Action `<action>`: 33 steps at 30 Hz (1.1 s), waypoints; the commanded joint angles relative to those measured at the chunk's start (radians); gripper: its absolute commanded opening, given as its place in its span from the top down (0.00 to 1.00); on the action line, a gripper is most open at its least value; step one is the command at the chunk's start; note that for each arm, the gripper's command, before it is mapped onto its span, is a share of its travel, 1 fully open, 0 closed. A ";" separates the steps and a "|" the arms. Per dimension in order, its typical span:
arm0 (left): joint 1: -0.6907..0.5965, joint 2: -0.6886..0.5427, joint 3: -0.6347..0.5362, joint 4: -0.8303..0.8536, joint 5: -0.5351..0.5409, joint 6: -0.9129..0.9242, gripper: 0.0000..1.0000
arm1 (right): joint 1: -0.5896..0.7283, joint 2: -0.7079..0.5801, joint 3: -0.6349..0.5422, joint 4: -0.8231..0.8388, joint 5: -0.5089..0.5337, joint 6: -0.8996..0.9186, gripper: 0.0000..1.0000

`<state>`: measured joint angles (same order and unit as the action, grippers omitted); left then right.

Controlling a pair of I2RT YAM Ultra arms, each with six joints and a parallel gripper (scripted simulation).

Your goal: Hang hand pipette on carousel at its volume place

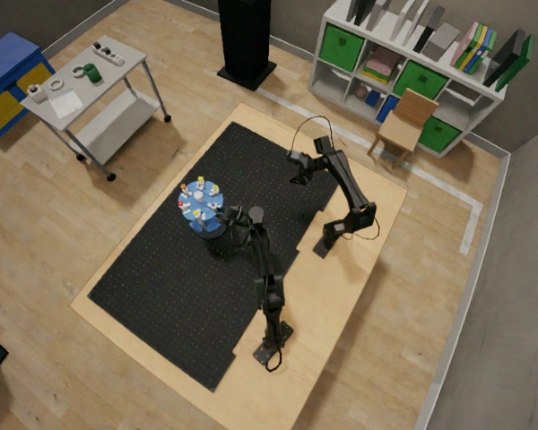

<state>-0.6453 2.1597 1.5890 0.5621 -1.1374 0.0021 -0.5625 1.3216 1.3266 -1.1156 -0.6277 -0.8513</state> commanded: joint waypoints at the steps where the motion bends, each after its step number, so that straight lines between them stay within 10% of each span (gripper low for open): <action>1: 0.010 -0.013 0.005 0.023 -0.016 -0.008 0.88 | -0.009 -0.004 0.015 0.013 -0.020 -0.005 0.00; 25: 0.010 -0.013 0.005 0.023 -0.016 -0.008 0.88 | -0.009 -0.004 0.015 0.013 -0.020 -0.005 0.00; 26: 0.010 -0.013 0.005 0.023 -0.016 -0.008 0.50 | -0.009 -0.004 0.015 0.013 -0.020 -0.005 0.00; 33: 0.002 -0.009 0.005 0.012 -0.008 -0.002 0.50 | -0.009 -0.004 0.015 0.013 -0.020 -0.005 0.00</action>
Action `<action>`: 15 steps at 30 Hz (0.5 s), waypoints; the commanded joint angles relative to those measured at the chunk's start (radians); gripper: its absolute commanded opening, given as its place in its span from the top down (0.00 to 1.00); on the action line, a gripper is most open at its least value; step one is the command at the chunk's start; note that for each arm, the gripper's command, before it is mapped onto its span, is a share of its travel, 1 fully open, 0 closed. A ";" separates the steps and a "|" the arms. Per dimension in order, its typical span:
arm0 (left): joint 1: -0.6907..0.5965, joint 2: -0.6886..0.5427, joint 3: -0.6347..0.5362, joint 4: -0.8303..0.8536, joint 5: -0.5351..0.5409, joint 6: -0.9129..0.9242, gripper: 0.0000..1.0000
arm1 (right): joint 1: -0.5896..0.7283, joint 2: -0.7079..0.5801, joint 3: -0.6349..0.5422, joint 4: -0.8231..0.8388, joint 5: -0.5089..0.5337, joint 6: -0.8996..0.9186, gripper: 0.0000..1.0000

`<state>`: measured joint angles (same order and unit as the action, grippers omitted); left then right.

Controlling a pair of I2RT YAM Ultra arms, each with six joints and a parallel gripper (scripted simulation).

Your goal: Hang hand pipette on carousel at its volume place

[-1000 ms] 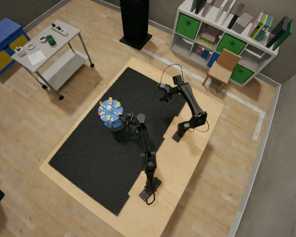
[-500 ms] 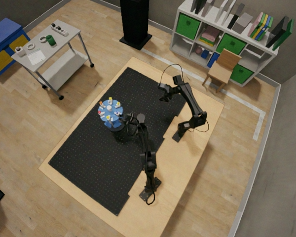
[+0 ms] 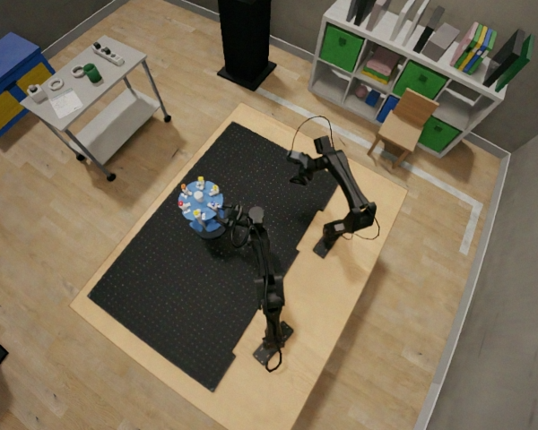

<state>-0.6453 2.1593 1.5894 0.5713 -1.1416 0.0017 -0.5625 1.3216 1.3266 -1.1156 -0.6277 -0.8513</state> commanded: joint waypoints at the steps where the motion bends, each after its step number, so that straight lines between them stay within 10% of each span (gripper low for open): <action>1: 0.002 -0.009 0.004 0.003 -0.003 -0.002 0.50 | -0.009 -0.004 0.015 0.013 -0.020 -0.005 0.00; 15: -0.022 -0.038 -0.034 0.020 -0.027 -0.007 0.50 | -0.009 -0.004 0.015 0.013 -0.020 -0.005 0.00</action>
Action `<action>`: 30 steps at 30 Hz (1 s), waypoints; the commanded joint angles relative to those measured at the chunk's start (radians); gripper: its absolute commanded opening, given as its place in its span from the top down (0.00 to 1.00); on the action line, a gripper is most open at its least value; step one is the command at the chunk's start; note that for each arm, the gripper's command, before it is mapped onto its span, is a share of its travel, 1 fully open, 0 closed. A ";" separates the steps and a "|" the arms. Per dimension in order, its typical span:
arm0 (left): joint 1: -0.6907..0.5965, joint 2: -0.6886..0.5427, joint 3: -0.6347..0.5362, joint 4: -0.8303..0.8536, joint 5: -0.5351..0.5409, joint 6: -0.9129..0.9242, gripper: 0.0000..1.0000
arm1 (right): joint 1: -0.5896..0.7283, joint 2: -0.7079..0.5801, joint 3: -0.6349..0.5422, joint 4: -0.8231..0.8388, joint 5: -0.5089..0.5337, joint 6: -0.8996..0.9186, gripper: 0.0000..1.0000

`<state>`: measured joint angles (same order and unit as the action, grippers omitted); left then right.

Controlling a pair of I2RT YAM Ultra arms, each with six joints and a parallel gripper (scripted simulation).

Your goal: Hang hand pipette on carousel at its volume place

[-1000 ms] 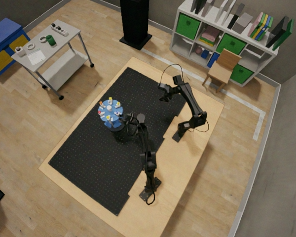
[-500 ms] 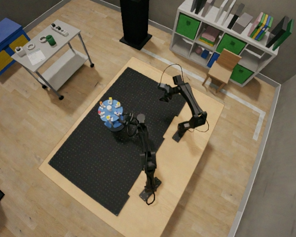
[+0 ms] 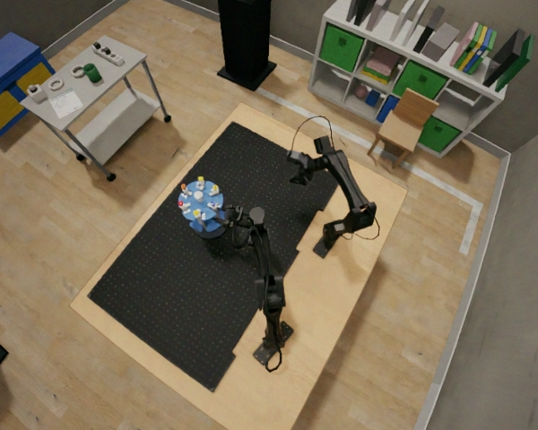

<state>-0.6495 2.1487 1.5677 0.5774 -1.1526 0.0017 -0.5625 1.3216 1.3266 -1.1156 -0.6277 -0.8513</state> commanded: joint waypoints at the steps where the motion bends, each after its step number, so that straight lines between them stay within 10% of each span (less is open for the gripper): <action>1: -0.018 -0.027 -0.012 0.014 -0.016 -0.007 0.50 | -0.009 -0.004 0.015 0.013 -0.020 -0.005 0.00; 30: -0.127 -0.095 -0.120 0.049 -0.125 -0.007 0.50 | -0.009 -0.004 0.015 0.013 -0.020 -0.005 0.00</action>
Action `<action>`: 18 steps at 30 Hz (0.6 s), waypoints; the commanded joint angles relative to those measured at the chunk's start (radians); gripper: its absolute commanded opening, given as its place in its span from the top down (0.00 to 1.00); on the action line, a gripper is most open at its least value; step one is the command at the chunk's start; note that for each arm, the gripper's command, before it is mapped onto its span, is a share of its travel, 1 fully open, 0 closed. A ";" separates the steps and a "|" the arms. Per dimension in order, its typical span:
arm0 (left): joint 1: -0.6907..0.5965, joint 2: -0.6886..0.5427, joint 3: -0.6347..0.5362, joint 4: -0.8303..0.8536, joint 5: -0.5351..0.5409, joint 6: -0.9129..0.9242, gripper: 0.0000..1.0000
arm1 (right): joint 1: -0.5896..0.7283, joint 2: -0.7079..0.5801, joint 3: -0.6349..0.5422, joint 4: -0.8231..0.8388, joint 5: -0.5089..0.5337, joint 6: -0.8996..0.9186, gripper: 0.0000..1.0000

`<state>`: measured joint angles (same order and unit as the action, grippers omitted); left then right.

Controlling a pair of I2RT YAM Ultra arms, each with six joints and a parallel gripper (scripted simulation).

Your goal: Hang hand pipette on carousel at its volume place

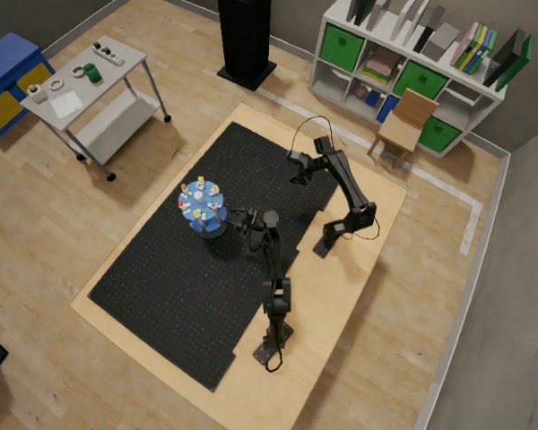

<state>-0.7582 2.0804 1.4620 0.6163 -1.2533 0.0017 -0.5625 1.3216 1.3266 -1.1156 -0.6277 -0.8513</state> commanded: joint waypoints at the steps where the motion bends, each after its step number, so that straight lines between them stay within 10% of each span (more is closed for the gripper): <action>1: -0.023 -0.029 -0.018 0.011 -0.028 -0.007 0.50 | -0.009 -0.004 0.015 0.013 -0.020 -0.005 0.00; 17: -0.070 -0.036 -0.037 0.018 -0.076 -0.002 0.50 | -0.009 -0.004 0.015 0.013 -0.020 -0.005 0.00; 18: -0.059 -0.098 -0.099 -0.052 -0.042 -0.052 0.00 | -0.009 -0.004 0.015 0.013 -0.020 -0.005 0.00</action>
<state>-0.8238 2.0464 1.4120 0.6266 -1.3090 -0.0048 -0.5625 1.3216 1.3266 -1.1156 -0.6277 -0.8513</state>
